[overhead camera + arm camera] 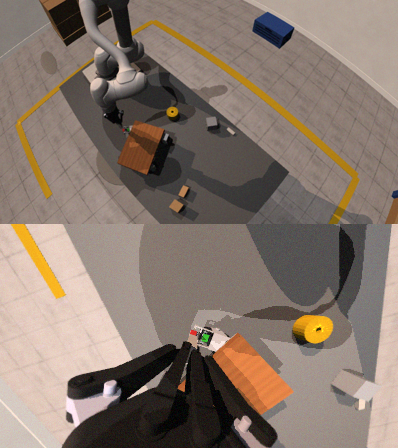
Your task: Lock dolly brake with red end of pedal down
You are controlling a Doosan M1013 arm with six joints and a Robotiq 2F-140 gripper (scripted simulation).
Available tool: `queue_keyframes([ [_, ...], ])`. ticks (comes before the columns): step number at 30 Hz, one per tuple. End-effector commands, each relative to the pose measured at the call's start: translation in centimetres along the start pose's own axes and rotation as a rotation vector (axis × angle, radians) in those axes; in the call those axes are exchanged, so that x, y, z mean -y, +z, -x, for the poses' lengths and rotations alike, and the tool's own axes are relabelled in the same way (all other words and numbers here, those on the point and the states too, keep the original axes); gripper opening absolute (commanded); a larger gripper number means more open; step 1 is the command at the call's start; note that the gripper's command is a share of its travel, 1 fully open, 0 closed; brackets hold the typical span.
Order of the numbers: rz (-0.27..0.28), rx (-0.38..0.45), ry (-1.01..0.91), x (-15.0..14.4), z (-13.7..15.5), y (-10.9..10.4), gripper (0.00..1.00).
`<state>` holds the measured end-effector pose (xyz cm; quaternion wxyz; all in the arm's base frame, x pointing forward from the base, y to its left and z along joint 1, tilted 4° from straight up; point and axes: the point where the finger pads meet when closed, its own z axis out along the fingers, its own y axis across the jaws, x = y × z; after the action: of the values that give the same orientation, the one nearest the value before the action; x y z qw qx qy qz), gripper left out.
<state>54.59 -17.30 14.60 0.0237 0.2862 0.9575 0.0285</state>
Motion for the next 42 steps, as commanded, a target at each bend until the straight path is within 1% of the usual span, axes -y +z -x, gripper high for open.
queue_keyframes([
  [1,-0.001,-0.002,0.002,0.0,-0.1,1.2,0.0],
  [7,-0.001,-0.002,0.002,0.0,-0.1,2.5,0.0],
  [9,-0.001,-0.002,0.002,0.0,-0.1,2.5,0.0],
  [21,-0.001,-0.002,0.002,-0.1,-0.2,4.2,0.0],
  [42,-0.001,-0.002,0.002,-0.1,-0.2,4.5,0.0],
])
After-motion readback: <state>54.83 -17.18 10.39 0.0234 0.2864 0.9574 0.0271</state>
